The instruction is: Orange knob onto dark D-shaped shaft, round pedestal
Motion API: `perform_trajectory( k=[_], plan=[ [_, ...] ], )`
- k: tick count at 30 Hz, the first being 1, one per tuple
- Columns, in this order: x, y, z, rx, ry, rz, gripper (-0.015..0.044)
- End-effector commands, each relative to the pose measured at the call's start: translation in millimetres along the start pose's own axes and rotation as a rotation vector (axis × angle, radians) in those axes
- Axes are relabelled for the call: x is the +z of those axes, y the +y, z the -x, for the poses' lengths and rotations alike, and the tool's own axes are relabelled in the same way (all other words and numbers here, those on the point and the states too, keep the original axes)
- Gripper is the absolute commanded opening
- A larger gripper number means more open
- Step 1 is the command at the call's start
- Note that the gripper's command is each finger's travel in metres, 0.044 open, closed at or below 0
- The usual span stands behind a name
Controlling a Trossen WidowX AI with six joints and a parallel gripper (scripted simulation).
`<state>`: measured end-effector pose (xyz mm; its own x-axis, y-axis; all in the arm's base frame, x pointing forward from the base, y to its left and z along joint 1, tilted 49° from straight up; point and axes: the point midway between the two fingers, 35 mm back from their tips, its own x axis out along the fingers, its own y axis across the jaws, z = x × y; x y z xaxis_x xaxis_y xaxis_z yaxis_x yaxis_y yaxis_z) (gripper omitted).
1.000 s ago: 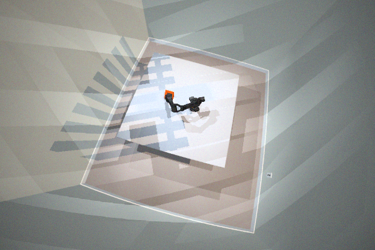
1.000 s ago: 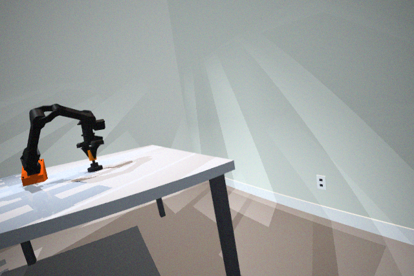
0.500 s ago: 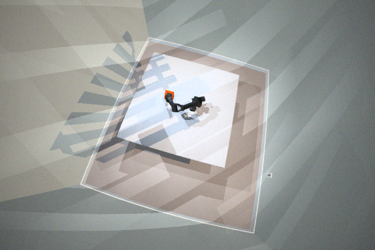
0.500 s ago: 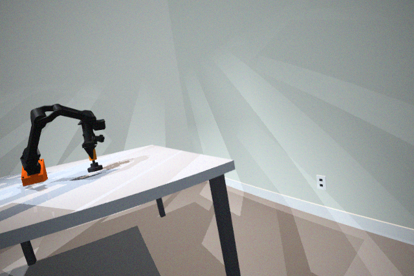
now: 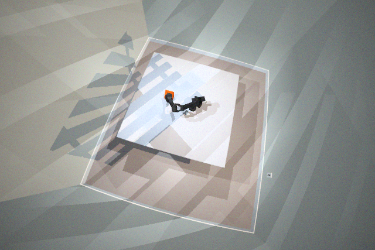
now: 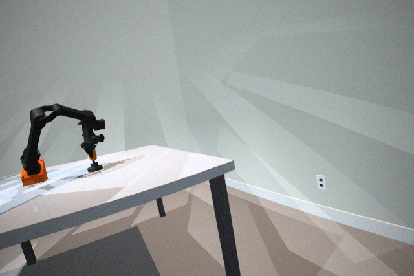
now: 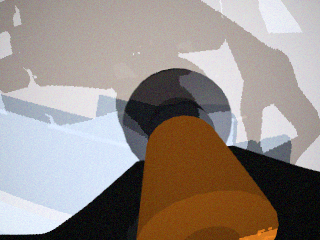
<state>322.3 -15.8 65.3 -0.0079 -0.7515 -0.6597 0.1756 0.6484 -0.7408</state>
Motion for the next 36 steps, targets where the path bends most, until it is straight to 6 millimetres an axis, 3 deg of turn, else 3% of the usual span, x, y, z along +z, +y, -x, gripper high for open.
perform_trajectory(
  k=[1,36],
  plan=[
    [-1.0,-0.7,-0.2,0.000,-0.004,-0.004,0.0000],
    [-1.3,-3.0,2.2,0.000,-0.004,-0.003,0.0000]
  ],
)
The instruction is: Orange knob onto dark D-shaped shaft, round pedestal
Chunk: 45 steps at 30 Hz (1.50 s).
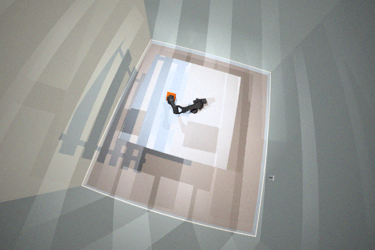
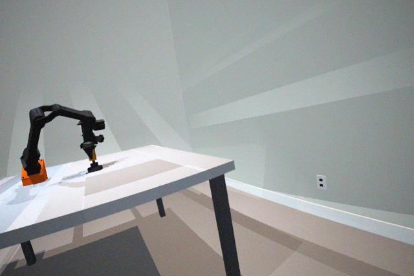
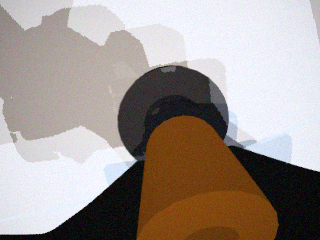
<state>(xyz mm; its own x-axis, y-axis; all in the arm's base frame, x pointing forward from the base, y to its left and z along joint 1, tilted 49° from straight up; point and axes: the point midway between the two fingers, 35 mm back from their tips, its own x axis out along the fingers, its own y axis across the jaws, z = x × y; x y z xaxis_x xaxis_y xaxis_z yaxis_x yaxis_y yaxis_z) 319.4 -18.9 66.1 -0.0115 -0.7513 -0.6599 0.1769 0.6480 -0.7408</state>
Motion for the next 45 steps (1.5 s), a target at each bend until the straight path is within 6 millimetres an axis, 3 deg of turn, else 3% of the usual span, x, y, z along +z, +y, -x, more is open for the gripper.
perform_trajectory(
  k=[1,8,38,45],
  plan=[
    [1.0,0.2,4.0,0.000,-0.008,-0.012,0.0000],
    [1.9,1.3,5.1,0.001,-0.008,-0.212,0.0000],
    [0.3,-0.8,3.9,0.001,-0.008,-0.211,0.0000],
    [0.5,-0.5,4.1,0.002,-0.008,-0.409,0.0000]
  ],
)
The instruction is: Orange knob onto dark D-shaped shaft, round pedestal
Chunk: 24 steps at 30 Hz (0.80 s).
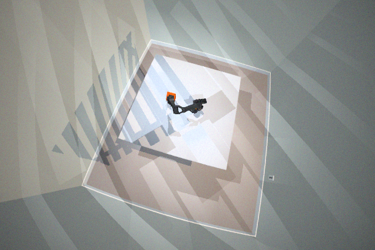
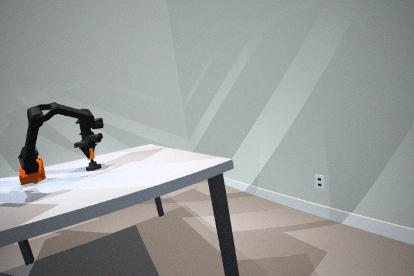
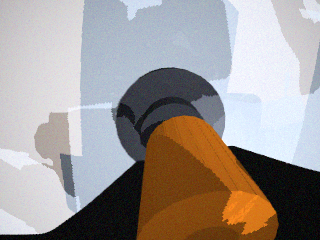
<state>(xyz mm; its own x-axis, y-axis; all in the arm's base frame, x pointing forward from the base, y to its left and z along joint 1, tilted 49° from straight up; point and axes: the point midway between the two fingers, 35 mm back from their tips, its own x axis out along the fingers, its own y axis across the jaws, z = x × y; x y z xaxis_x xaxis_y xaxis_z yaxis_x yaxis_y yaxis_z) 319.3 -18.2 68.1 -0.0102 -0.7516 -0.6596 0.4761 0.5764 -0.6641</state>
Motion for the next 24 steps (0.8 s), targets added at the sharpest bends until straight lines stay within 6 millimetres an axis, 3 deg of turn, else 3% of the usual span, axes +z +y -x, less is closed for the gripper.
perform_trajectory(
  k=[1,24],
  plan=[
    [0.2,0.9,2.1,0.002,-0.006,-0.103,0.0000],
    [2.2,5.1,-1.3,0.003,-0.006,-0.103,0.0000]
  ],
)
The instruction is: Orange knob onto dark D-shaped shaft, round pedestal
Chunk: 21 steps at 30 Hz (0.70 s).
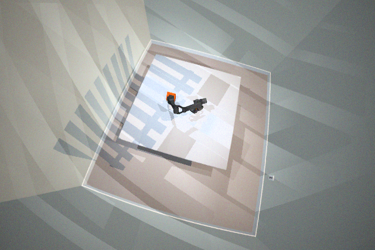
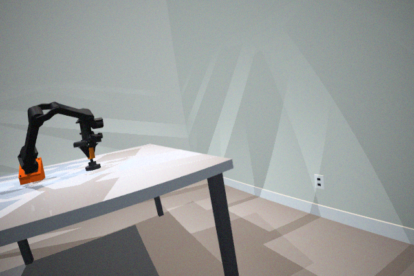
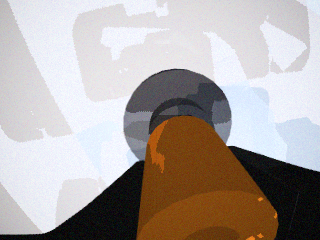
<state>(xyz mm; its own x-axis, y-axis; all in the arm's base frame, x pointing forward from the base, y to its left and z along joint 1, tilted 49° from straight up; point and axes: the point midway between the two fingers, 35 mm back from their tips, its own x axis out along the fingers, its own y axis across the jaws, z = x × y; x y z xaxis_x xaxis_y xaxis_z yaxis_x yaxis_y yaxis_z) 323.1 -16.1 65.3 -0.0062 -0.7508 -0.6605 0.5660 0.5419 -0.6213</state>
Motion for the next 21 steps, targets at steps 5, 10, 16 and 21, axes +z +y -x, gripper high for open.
perform_trajectory(
  k=[5,10,16,21],
  plan=[
    [-0.5,-1.3,-2.9,0.000,-0.004,0.003,0.0000],
    [-1.5,-3.0,-2.7,-0.001,-0.003,0.003,0.0000],
    [-2.4,-3.9,0.2,0.000,-0.003,0.003,0.0000],
    [-2.1,-4.0,2.3,0.000,-0.003,-0.007,0.0000]
  ],
)
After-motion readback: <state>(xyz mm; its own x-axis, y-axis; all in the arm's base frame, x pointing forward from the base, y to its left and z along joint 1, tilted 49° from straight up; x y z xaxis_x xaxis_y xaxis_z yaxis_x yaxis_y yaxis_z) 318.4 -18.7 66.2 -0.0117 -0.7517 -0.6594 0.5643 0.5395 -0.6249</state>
